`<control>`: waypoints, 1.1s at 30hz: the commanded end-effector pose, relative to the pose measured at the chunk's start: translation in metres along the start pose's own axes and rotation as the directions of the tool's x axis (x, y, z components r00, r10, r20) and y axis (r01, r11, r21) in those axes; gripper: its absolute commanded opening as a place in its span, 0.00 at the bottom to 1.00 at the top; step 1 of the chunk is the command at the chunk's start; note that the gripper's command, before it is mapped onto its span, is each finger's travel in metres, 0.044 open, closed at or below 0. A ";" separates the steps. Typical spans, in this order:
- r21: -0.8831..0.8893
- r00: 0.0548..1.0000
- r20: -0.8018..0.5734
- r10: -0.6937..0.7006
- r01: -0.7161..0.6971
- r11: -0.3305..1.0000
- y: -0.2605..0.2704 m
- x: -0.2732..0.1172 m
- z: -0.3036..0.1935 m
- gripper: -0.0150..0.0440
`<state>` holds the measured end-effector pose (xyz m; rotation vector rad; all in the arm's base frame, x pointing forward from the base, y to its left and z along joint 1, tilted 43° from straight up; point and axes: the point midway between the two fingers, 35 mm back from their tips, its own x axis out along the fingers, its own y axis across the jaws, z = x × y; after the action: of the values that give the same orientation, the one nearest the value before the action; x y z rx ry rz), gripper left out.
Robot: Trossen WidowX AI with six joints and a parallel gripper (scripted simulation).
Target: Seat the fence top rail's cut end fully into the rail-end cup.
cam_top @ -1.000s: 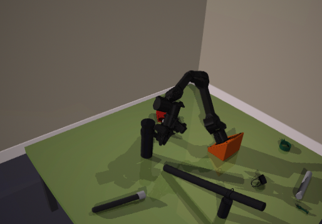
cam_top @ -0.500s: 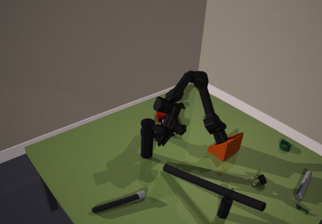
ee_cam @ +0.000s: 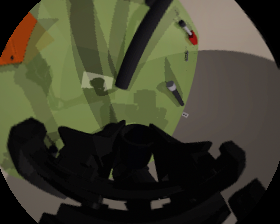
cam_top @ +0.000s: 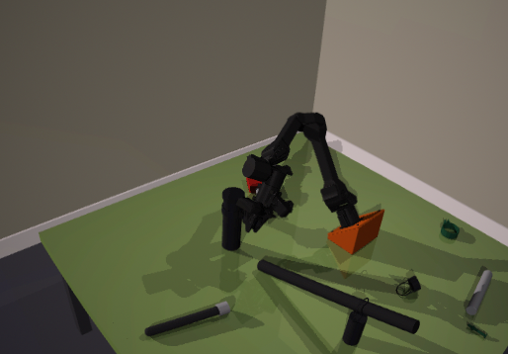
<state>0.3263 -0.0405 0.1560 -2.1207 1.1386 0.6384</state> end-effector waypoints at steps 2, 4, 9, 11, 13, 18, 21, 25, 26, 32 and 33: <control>0.035 1.000 -0.017 -0.001 0.002 0.999 -0.004 0.002 0.001 0.25; 0.050 1.000 -0.025 -0.001 0.002 0.999 -0.005 0.002 0.000 0.25; 0.083 0.999 -0.044 0.000 0.003 0.997 -0.008 0.004 0.000 0.25; 0.100 0.999 -0.054 0.001 0.004 0.995 -0.010 0.005 0.000 0.25; 0.113 0.998 -0.062 0.002 0.005 0.994 -0.011 0.006 0.000 0.25; 0.132 0.997 -0.072 0.004 0.006 0.991 -0.013 0.007 0.000 0.25; 0.125 0.998 -0.068 0.003 0.005 0.992 -0.012 0.006 0.000 0.25; 0.111 0.998 -0.060 0.002 0.004 0.994 -0.011 0.006 0.000 0.25; 0.107 0.998 -0.058 0.002 0.004 0.994 -0.010 0.006 0.000 0.25; 0.096 0.999 -0.052 0.001 0.004 0.995 -0.009 0.005 0.000 0.25; 0.096 0.999 -0.052 0.001 0.004 0.995 -0.009 0.005 0.000 0.25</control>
<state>0.3376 -0.0398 0.1563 -2.0633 1.1763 0.5074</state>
